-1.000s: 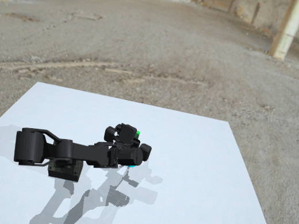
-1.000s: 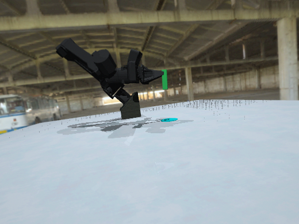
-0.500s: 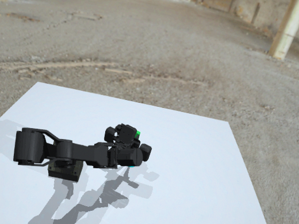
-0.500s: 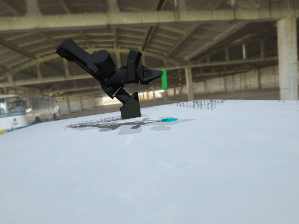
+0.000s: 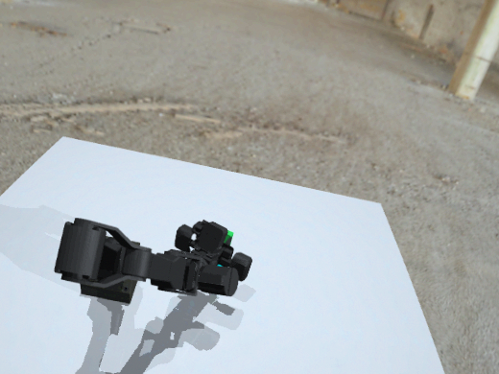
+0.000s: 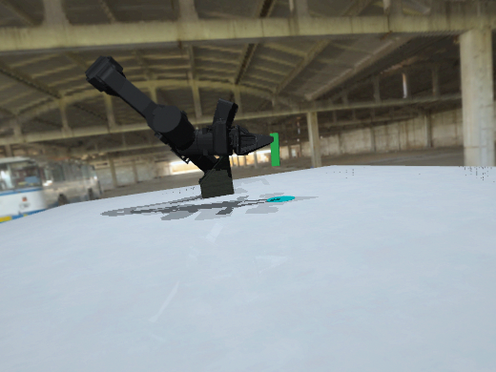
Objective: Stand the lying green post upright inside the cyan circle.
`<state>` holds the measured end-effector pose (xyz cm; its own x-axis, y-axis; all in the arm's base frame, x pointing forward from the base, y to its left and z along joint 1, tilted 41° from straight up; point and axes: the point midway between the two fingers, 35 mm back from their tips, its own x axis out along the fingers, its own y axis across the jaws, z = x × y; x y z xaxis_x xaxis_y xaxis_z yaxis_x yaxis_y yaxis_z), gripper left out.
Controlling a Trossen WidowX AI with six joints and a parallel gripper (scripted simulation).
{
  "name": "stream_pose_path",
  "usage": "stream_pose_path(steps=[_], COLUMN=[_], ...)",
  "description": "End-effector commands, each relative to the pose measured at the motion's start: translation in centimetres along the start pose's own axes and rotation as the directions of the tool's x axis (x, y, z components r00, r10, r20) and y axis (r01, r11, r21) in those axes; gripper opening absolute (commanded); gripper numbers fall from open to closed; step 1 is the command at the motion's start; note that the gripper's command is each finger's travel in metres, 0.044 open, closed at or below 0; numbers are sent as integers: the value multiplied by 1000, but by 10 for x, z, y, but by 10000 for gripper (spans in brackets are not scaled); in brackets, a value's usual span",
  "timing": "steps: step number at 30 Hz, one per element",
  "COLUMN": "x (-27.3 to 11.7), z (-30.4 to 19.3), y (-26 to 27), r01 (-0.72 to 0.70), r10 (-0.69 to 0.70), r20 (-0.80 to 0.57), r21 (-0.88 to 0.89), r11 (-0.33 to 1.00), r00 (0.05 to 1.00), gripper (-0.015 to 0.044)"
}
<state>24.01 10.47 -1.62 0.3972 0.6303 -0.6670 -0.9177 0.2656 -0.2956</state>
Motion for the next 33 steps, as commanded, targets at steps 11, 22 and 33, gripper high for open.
stream_pose_path(steps=[11,22,33], x=[3,5,7], z=[-40,-61,-71], y=[6,8,9], r01=[-7,-2,0], r10=[7,2,0], r20=[6,6,2], r21=[4,6,6], r11=[1000,1000,1000], r00=[1000,1000,1000], gripper=[23,23,23])
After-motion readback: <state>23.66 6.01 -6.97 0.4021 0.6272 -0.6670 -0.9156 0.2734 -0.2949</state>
